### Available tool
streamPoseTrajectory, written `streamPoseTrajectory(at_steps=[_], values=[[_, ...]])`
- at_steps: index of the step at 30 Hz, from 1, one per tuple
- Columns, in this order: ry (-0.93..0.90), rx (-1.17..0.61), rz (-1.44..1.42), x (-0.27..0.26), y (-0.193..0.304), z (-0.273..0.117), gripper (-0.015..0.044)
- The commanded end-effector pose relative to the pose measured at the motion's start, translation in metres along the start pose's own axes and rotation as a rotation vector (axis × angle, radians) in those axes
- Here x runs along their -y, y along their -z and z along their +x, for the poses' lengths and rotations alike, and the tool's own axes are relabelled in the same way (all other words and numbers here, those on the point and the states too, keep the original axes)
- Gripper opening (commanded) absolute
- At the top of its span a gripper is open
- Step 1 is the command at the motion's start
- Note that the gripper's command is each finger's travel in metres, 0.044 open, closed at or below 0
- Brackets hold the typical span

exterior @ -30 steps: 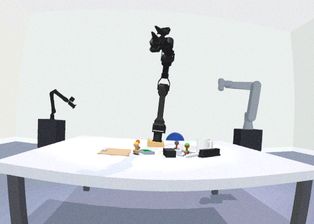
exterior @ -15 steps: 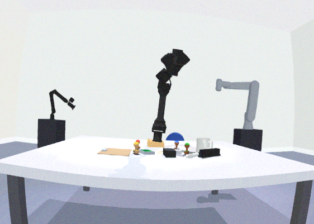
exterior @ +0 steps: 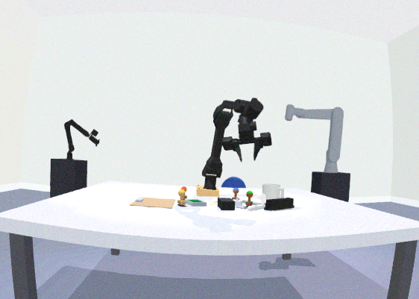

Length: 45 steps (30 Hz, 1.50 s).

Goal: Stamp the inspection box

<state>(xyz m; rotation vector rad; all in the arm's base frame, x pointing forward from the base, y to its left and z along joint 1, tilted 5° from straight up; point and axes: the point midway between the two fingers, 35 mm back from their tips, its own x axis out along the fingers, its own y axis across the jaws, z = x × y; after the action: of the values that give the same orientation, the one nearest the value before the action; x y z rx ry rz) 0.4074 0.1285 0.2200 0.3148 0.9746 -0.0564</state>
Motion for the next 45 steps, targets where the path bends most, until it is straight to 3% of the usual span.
streamPoseTrajectory(at_steps=[1,6,45], values=[[0.039,-0.25,-0.164,0.004,0.061,0.022,0.0225],[0.059,-0.521,-0.324,0.013,0.122,0.028,0.0225],[0.058,-0.53,-0.33,0.011,0.145,0.074,0.0225]])
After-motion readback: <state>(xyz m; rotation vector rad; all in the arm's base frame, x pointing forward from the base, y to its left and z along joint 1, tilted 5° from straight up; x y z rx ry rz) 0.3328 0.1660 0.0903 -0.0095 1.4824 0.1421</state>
